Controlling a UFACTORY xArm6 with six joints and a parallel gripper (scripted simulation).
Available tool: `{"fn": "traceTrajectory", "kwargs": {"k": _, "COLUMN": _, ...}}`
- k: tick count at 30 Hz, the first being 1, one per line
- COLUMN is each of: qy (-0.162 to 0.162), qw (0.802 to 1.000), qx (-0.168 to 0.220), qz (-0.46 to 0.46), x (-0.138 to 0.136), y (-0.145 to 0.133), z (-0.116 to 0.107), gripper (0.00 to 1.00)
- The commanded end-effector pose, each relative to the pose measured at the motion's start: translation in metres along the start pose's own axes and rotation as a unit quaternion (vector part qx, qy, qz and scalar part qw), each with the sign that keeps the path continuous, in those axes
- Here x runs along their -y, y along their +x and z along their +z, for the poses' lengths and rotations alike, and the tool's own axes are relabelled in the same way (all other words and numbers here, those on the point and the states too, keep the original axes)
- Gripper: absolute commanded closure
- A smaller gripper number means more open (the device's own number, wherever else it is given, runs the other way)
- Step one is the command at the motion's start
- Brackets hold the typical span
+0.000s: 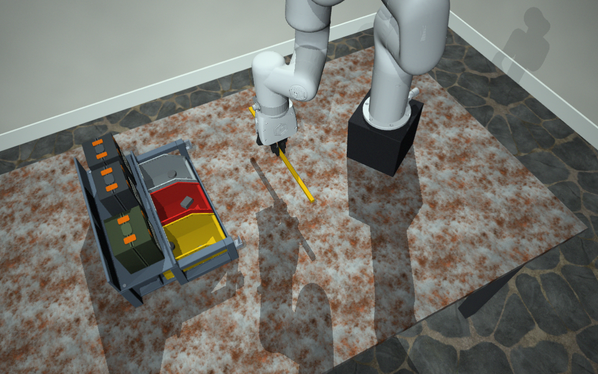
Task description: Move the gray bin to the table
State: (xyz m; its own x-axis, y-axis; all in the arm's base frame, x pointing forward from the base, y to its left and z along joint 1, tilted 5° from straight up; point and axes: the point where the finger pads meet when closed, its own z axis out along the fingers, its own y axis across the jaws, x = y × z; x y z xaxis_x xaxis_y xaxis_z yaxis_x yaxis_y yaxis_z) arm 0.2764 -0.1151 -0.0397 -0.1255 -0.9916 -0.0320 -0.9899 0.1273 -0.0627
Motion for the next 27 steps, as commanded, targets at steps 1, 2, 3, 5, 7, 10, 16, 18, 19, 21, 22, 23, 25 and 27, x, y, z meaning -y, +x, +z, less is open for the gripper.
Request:
{"fn": "traceTrajectory", "kwargs": {"k": 1, "qy": 0.006, "qw": 1.000, "qx": 0.004, "qz": 0.000, "x": 0.0000, "y": 0.0001, "z": -0.0004, "gripper": 1.00}}
{"fn": "traceTrajectory", "kwargs": {"k": 2, "qy": 0.006, "qw": 1.000, "qx": 0.004, "qz": 0.000, "x": 0.0000, "y": 0.0001, "z": -0.0004, "gripper": 1.00}}
{"fn": "traceTrajectory", "kwargs": {"k": 3, "qy": 0.003, "qw": 1.000, "qx": 0.001, "qz": 0.000, "x": -0.0009, "y": 0.0001, "z": -0.0005, "gripper": 1.00}}
{"fn": "traceTrajectory", "kwargs": {"k": 5, "qy": 0.005, "qw": 1.000, "qx": 0.003, "qz": 0.000, "x": -0.0045, "y": 0.0000, "z": -0.0002, "gripper": 1.00}}
{"fn": "traceTrajectory", "kwargs": {"k": 7, "qy": 0.006, "qw": 1.000, "qx": 0.004, "qz": 0.000, "x": -0.0081, "y": 0.0000, "z": 0.0001, "gripper": 1.00}}
{"fn": "traceTrajectory", "kwargs": {"k": 10, "qy": 0.006, "qw": 1.000, "qx": 0.004, "qz": 0.000, "x": -0.0081, "y": 0.0000, "z": 0.0001, "gripper": 1.00}}
{"fn": "traceTrajectory", "kwargs": {"k": 16, "qy": 0.006, "qw": 1.000, "qx": 0.004, "qz": 0.000, "x": -0.0081, "y": 0.0000, "z": 0.0001, "gripper": 1.00}}
{"fn": "traceTrajectory", "kwargs": {"k": 18, "qy": 0.006, "qw": 1.000, "qx": 0.004, "qz": 0.000, "x": -0.0081, "y": 0.0000, "z": 0.0001, "gripper": 1.00}}
{"fn": "traceTrajectory", "kwargs": {"k": 19, "qy": 0.006, "qw": 1.000, "qx": 0.004, "qz": 0.000, "x": -0.0081, "y": 0.0000, "z": 0.0001, "gripper": 1.00}}
{"fn": "traceTrajectory", "kwargs": {"k": 21, "qy": 0.005, "qw": 1.000, "qx": 0.004, "qz": 0.000, "x": -0.0048, "y": 0.0000, "z": -0.0001, "gripper": 1.00}}
{"fn": "traceTrajectory", "kwargs": {"k": 22, "qy": 0.006, "qw": 1.000, "qx": 0.004, "qz": 0.000, "x": -0.0033, "y": 0.0000, "z": -0.0001, "gripper": 1.00}}
{"fn": "traceTrajectory", "kwargs": {"k": 23, "qy": 0.006, "qw": 1.000, "qx": 0.004, "qz": 0.000, "x": -0.0017, "y": 0.0000, "z": -0.0001, "gripper": 1.00}}
{"fn": "traceTrajectory", "kwargs": {"k": 25, "qy": 0.006, "qw": 1.000, "qx": 0.004, "qz": 0.000, "x": -0.0001, "y": 0.0000, "z": -0.0001, "gripper": 1.00}}
{"fn": "traceTrajectory", "kwargs": {"k": 27, "qy": 0.006, "qw": 1.000, "qx": 0.004, "qz": 0.000, "x": -0.0001, "y": 0.0000, "z": -0.0001, "gripper": 1.00}}
